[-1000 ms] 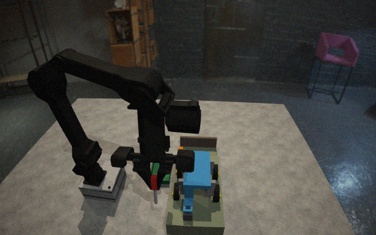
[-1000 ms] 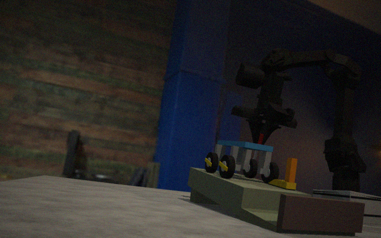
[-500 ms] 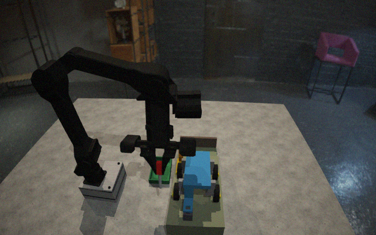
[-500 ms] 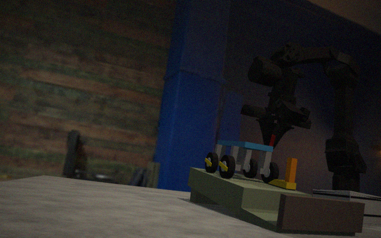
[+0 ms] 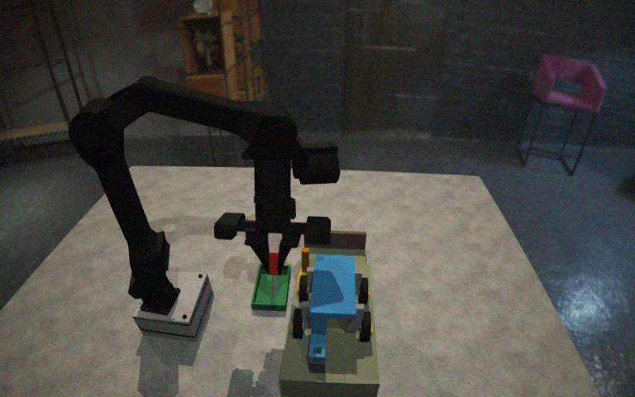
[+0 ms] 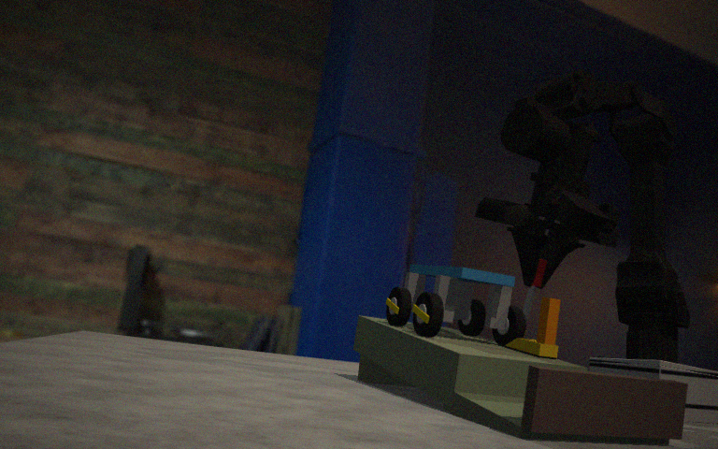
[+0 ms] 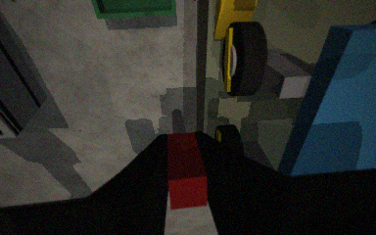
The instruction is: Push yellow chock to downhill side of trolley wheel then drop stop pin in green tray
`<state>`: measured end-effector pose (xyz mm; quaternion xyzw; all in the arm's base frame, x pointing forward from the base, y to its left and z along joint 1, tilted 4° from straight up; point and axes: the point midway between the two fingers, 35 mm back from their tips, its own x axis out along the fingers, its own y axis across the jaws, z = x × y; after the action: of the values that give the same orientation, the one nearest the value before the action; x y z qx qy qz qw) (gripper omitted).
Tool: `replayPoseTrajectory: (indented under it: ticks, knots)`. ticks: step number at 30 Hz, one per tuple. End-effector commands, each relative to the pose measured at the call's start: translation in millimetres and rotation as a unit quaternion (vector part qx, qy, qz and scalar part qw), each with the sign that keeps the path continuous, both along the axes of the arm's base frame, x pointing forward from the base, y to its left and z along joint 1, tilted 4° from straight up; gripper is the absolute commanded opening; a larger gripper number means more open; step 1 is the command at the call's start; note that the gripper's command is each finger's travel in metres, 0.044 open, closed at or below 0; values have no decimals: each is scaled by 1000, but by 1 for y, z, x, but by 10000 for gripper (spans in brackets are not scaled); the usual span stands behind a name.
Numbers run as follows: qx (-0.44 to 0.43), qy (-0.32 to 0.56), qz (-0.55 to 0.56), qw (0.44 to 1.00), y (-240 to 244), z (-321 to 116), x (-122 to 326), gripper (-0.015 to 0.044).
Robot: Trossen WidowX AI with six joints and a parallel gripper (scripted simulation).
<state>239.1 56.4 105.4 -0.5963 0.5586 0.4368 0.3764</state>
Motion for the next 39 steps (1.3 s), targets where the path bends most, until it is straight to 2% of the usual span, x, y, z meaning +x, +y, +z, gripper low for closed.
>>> replayPoseTrajectory:
  ticks: [1, 18, 24, 39]
  knots:
    - [3, -2, -2, 1000, 16, -2, -2, 0]
    - [5, -2, -2, 1000, 84, -15, -11, 0]
    - [6, -1, 0, 1000, 89, -16, -11, 0]
    - [48, 56, 208, 975, 86, -16, -12, 0]
